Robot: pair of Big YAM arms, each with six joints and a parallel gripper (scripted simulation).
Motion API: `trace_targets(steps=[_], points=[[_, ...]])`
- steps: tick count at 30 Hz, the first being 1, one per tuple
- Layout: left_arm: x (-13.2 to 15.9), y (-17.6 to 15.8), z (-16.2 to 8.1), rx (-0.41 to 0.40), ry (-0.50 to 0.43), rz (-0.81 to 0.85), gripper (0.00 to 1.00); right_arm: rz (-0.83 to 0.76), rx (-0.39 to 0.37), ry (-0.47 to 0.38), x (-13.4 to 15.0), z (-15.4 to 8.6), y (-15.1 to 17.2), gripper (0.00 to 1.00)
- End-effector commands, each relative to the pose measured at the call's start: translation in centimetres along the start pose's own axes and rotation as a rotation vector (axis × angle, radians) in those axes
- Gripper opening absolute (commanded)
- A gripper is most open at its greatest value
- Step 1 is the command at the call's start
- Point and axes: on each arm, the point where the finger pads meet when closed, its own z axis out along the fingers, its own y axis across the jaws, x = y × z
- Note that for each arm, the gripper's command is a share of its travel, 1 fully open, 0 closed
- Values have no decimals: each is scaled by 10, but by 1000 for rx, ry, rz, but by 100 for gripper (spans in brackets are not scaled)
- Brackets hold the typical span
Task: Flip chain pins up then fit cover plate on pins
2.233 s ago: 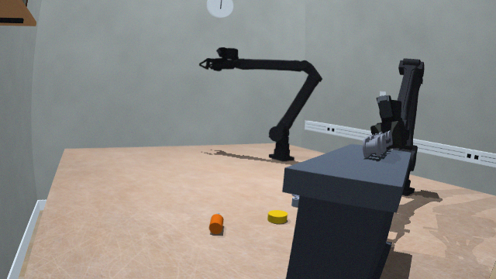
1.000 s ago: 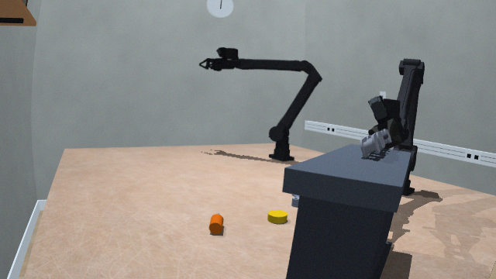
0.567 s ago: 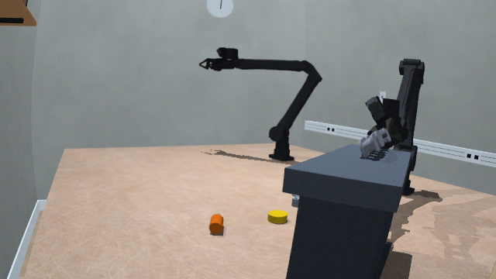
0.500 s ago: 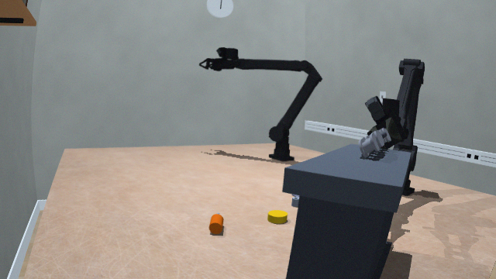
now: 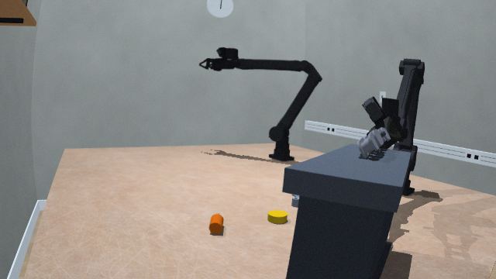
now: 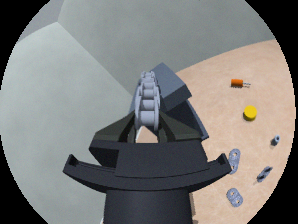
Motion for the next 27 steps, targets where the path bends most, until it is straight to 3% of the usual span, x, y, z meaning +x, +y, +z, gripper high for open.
trace_targets(steps=[1,27], points=[[-39,20,18,-42,-63,26,19,0,-5,-64,-44,2,4,100],[-38,14,21,-42,-55,178,19,0,-5,-64,-44,2,4,100]])
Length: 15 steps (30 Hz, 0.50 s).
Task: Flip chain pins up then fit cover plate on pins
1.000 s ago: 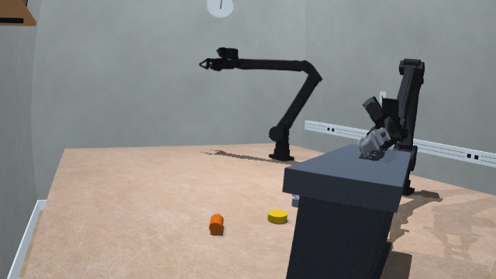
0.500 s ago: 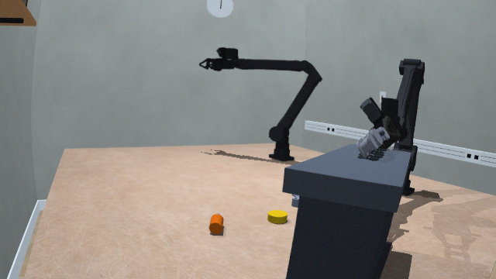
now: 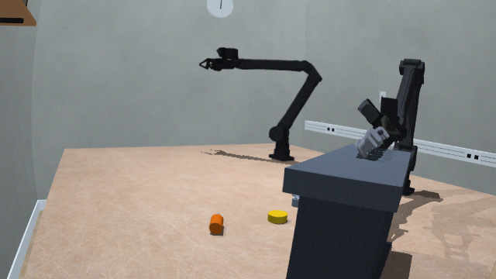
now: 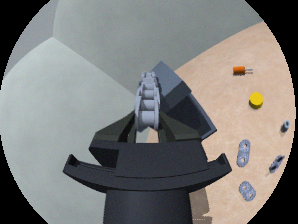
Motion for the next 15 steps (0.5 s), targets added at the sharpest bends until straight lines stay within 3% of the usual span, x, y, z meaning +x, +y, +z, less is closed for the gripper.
trace_targets(steps=[1,15], points=[[-32,21,21,-45,-50,28,19,0,-5,-64,-44,2,4,100],[-35,22,21,-58,-57,101,19,0,-5,-64,-44,2,4,100]])
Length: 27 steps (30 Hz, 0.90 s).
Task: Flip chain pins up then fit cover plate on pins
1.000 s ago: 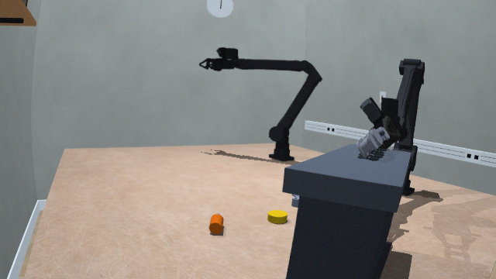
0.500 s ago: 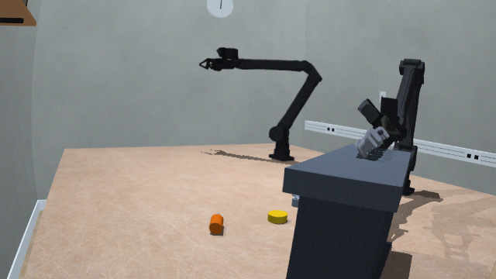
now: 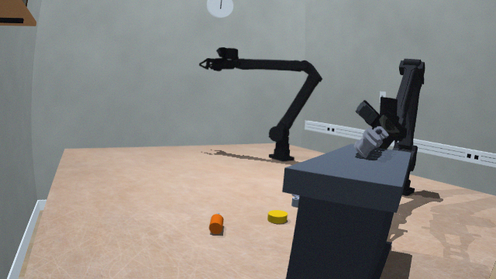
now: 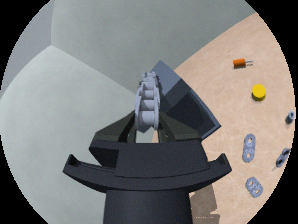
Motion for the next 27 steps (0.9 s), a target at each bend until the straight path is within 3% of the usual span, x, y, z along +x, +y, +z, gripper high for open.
trace_targets(steps=[1,27], points=[[-32,26,21,-61,-56,21,19,0,-5,-64,-44,2,4,100],[-34,24,21,-74,-53,181,19,0,-5,-64,-44,2,4,100]])
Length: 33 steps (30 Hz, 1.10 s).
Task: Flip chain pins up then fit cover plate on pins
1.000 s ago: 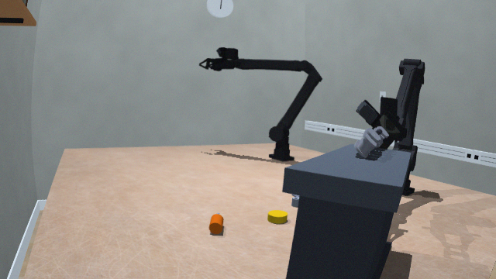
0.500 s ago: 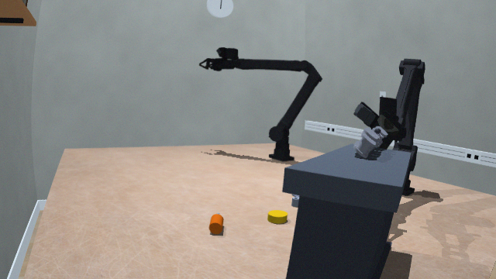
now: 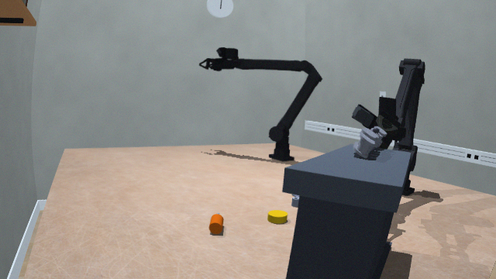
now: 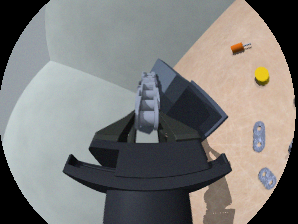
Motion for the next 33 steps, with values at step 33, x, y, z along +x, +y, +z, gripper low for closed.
trace_targets(steps=[33], points=[[-29,26,20,-80,-41,202,19,0,-5,-64,-44,2,4,100]])
